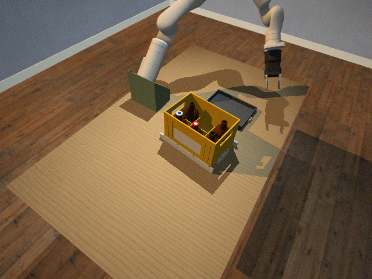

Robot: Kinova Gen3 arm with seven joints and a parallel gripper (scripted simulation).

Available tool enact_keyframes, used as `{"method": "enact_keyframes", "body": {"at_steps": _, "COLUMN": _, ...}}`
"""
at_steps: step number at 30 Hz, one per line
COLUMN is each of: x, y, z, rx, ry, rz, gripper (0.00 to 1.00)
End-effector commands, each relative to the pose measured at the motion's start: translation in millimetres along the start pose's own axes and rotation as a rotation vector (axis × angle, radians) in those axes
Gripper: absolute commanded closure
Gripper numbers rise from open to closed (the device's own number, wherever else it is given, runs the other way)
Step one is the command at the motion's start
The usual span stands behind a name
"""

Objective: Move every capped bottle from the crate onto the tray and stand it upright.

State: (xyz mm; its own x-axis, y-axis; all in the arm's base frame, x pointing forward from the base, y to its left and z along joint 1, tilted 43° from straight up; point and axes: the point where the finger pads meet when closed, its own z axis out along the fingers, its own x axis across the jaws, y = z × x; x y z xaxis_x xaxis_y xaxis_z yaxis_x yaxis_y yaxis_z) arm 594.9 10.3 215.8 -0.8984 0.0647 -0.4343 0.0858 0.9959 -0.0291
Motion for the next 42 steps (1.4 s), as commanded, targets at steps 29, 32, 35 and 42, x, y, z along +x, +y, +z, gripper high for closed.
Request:
{"method": "enact_keyframes", "body": {"at_steps": 29, "x": -11, "y": -29, "z": -28, "rx": 0.001, "ry": -0.002, "rz": 0.001, "gripper": 0.00}}
{"method": "enact_keyframes", "body": {"at_steps": 32, "x": -13, "y": -36, "z": -34, "rx": 0.001, "ry": -0.002, "rz": 0.001, "gripper": 0.00}}
{"method": "enact_keyframes", "body": {"at_steps": 35, "x": -11, "y": -32, "z": -33, "rx": -0.002, "ry": 0.005, "rz": -0.007, "gripper": 0.00}}
{"method": "enact_keyframes", "body": {"at_steps": 42, "x": -18, "y": -48, "z": -47, "rx": -0.001, "ry": 0.001, "rz": -0.003, "gripper": 0.00}}
